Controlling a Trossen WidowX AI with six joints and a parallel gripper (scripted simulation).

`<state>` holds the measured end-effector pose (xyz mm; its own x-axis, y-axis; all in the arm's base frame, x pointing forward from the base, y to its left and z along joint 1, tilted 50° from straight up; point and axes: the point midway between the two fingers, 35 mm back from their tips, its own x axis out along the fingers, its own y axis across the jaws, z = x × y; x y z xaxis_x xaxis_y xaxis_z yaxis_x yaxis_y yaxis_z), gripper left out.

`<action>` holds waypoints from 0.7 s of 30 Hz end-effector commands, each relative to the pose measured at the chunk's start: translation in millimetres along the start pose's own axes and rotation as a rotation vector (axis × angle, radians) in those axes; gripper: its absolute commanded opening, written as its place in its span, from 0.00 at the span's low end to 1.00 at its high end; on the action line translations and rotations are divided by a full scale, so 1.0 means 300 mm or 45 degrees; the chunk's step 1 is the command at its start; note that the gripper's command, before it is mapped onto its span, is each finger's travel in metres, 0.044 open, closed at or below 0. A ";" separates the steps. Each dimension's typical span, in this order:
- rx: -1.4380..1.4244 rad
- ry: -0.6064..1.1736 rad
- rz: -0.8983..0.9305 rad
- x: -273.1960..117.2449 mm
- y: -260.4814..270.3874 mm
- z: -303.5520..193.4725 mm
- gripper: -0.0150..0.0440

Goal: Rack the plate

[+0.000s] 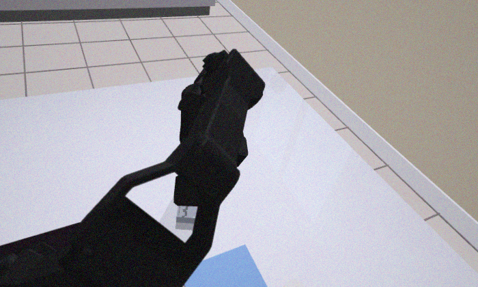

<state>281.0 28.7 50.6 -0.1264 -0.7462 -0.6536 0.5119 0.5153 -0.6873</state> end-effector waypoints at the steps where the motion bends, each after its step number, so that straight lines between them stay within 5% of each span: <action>1: 0.064 0.002 0.000 0.005 0.011 -0.028 0.25; 21: -0.285 0.293 0.281 0.156 0.076 -0.084 0.25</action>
<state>267.0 18.3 4.4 -0.2239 -0.5590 -0.7984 0.3901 0.6993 -0.5990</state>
